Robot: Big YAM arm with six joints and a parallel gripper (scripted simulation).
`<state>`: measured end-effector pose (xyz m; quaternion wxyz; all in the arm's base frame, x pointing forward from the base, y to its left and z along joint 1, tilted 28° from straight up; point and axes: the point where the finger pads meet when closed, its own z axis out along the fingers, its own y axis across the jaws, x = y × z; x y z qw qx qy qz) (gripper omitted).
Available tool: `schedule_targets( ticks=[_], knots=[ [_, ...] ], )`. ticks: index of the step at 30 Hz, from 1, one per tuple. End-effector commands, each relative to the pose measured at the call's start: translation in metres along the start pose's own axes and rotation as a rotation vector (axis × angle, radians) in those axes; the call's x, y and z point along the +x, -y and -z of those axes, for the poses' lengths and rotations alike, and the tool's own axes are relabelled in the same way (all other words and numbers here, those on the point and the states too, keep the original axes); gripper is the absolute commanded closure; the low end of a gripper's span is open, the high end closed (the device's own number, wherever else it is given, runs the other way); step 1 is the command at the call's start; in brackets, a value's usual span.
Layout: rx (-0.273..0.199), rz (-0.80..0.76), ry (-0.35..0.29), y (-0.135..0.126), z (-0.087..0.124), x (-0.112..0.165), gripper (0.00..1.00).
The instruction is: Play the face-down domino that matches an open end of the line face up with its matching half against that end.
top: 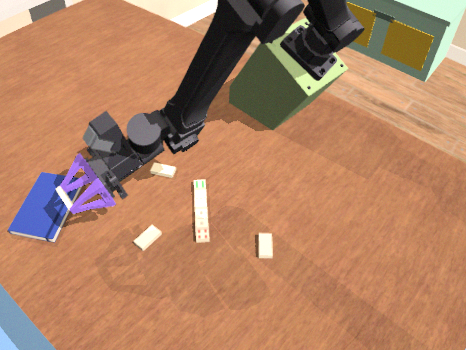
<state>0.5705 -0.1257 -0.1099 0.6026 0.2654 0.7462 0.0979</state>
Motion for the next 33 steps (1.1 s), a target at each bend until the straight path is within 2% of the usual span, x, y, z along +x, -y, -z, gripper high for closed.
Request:
schedule_targets(
  ticks=[1,2,11,18,19,33],
  knots=[
    [-0.027,-0.020,0.067,-0.010,-0.007,-0.023,0.52],
    [-0.005,0.000,0.024,-0.002,-0.002,-0.012,0.52],
    [-0.044,-0.019,0.090,-0.015,-0.007,-0.030,0.52],
    [-0.044,-0.019,0.090,-0.015,-0.007,-0.030,0.52],
    [-0.025,-0.010,0.052,-0.007,-0.002,-0.013,0.52],
    [-0.043,-0.012,0.086,-0.014,-0.011,-0.001,0.52]
  ],
)
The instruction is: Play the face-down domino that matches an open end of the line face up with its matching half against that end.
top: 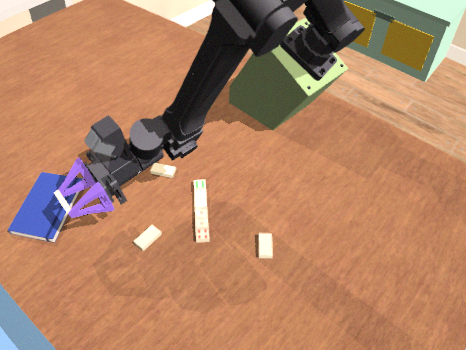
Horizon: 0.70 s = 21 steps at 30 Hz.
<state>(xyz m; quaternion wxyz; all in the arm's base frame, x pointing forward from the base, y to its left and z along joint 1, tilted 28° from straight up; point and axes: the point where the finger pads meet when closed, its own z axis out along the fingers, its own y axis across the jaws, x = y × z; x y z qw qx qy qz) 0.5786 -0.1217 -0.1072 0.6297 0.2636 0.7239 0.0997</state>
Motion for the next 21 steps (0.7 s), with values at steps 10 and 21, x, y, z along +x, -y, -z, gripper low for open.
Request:
schedule_targets(
  ticks=[10,21],
  knots=[
    [-0.015,0.000,0.004,-0.006,-0.007,0.014,0.52],
    [-0.004,0.003,-0.005,-0.002,-0.006,0.018,0.52]
  ],
)
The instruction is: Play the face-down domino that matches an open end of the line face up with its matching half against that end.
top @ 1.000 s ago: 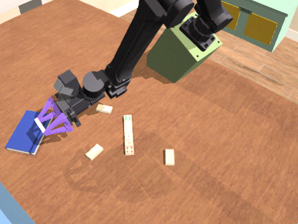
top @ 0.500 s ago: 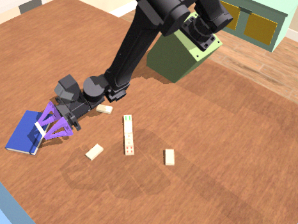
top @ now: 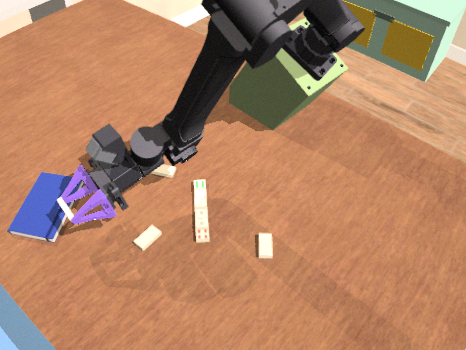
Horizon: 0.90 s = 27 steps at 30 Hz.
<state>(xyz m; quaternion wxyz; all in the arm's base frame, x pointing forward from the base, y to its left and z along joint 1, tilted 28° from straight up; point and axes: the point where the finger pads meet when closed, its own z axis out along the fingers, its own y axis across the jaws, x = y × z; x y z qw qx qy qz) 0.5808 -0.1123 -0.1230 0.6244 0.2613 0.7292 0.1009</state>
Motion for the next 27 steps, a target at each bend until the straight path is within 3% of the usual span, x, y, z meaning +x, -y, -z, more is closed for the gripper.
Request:
schedule_targets(
  ticks=[1,27],
  knots=[
    [-0.005,-0.001,0.010,-0.002,-0.003,0.003,0.52],
    [-0.015,-0.001,0.008,-0.006,-0.008,0.046,0.52]
  ],
)
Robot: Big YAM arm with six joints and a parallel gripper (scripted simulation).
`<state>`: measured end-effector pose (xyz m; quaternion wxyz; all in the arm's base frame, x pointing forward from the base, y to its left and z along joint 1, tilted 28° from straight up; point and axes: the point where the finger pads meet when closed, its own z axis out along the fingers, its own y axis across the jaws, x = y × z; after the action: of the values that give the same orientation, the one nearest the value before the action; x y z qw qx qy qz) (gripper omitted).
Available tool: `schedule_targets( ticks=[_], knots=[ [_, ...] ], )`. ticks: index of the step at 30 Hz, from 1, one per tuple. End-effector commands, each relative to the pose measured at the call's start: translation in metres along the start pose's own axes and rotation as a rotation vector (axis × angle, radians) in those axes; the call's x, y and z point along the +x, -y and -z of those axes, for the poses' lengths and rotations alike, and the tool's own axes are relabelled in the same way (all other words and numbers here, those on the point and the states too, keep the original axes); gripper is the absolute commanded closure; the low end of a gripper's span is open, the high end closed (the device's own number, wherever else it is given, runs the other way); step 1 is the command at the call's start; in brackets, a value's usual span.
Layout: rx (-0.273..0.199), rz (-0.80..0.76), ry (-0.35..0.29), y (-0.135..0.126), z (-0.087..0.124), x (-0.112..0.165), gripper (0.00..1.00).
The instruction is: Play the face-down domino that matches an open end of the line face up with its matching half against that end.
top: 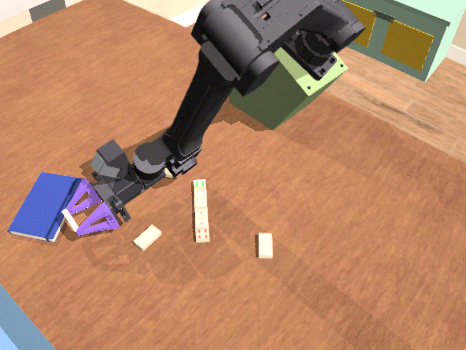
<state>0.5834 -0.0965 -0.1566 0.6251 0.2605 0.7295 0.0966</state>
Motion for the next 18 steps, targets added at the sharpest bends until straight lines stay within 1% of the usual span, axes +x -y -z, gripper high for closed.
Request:
schedule_targets(
  ticks=[1,5,6,15,18],
  knots=[
    [-0.020,-0.007,0.005,-0.008,-0.001,0.009,0.52],
    [-0.020,-0.007,0.005,-0.008,-0.001,0.009,0.52],
    [-0.005,0.000,-0.004,-0.002,0.000,0.006,0.52],
    [-0.020,-0.010,0.004,-0.008,-0.001,0.026,0.52],
    [-0.020,-0.010,0.004,-0.008,-0.001,0.026,0.52]
  ],
)
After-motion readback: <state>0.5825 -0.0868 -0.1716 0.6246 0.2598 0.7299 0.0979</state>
